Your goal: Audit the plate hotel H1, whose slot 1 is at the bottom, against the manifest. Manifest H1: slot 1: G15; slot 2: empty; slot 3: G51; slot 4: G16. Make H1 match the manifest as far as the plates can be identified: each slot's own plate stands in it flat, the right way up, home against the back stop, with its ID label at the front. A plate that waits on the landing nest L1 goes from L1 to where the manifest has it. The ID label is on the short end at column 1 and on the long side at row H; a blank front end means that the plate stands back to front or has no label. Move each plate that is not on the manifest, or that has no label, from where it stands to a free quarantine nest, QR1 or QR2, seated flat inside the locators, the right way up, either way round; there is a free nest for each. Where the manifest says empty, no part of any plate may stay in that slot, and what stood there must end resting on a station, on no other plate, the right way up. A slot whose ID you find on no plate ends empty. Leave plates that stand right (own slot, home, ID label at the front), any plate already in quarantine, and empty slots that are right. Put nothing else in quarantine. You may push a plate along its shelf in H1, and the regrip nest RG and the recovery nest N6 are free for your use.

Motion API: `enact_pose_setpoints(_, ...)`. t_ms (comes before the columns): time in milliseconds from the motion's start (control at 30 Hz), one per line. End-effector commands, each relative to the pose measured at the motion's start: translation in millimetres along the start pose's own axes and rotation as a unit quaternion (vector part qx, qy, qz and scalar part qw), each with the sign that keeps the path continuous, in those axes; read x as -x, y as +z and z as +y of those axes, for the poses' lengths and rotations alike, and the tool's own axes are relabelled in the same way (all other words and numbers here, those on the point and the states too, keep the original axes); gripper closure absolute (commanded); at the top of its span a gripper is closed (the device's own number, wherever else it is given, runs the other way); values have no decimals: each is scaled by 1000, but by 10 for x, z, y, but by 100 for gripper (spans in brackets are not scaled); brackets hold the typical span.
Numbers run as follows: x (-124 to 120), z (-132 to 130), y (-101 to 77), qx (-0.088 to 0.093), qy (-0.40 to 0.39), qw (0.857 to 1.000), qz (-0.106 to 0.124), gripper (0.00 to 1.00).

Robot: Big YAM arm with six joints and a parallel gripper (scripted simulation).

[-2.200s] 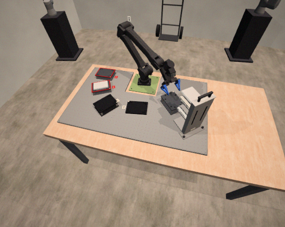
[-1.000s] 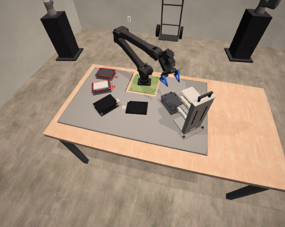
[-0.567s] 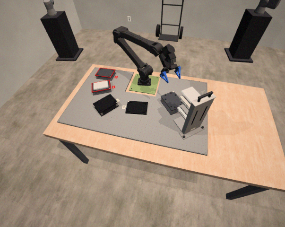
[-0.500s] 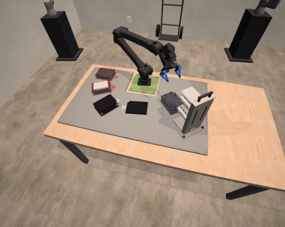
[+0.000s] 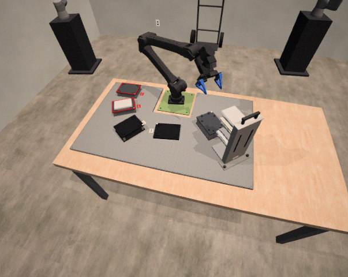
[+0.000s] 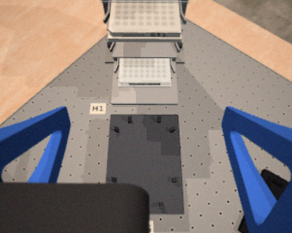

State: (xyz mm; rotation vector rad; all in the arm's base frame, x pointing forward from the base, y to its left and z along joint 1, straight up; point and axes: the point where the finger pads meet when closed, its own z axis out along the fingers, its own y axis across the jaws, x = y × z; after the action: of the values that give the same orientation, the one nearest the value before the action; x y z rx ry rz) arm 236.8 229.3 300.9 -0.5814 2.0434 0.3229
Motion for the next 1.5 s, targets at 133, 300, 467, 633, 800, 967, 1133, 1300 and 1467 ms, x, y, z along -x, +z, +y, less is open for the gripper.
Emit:
enact_pose_setpoints(133, 602, 56, -312, 12, 15, 999, -36, 0)
enact_pose_setpoints(300, 238, 47, -121, 10, 12, 1000, -27, 0)
enact_pose_setpoints(467, 101, 49, -40, 10, 12, 999, -28, 0)
enact_pose_setpoints(633, -44, 52, 53, 10, 12, 1000, -28, 0)
enact_pose_setpoints(800, 326, 19, -9, 7, 17, 998, -52, 0)
enact_pose_setpoints(967, 363, 19, 53, 7, 15, 999, -52, 0)
enact_pose_setpoints(1133, 399, 18, 114, 7, 15, 999, -52, 0)
enact_pose_setpoints(1300, 421, 18, 151, 6, 15, 999, -52, 0)
enact_pose_setpoints(1467, 457, 17, 213, 6, 14, 999, -52, 0)
